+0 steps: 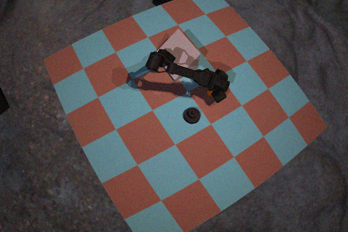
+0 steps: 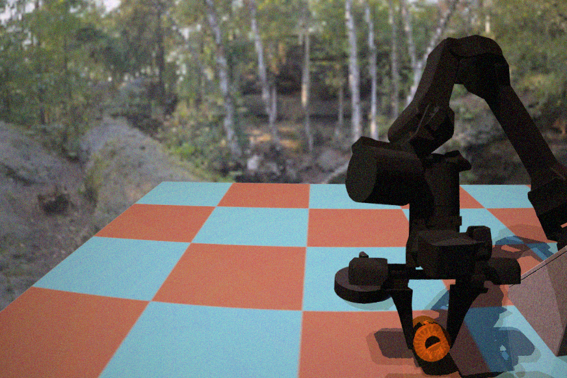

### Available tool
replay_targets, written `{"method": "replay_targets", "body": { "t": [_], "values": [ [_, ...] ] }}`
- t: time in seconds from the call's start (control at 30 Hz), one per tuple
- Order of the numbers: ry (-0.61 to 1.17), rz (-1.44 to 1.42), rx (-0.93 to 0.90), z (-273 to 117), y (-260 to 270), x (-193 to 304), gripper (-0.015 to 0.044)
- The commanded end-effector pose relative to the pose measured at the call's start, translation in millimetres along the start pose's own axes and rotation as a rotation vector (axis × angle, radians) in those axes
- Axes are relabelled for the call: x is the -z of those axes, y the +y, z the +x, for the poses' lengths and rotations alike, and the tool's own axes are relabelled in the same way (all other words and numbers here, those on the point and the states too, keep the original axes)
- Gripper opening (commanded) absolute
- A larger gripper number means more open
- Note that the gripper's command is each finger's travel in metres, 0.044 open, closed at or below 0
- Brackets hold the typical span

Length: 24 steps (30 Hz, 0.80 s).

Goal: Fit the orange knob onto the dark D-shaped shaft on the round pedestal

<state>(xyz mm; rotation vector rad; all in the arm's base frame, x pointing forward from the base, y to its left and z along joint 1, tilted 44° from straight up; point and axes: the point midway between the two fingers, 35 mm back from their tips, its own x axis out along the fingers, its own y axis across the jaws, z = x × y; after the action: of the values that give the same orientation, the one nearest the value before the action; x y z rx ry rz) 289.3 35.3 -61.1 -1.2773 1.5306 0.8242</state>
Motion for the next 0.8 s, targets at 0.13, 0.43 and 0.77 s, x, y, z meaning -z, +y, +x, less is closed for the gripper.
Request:
{"method": "replay_targets", "body": {
  "t": [0.13, 0.43, 0.77],
  "values": [
    [-0.128, -0.004, 0.002, -6, 0, 7, 0.0179],
    [-0.272, -0.005, 0.0, -11, 0, 15, 0.0179],
    [-0.434, -0.005, -0.001, -15, 0, 25, 0.0179]
  ]
}}
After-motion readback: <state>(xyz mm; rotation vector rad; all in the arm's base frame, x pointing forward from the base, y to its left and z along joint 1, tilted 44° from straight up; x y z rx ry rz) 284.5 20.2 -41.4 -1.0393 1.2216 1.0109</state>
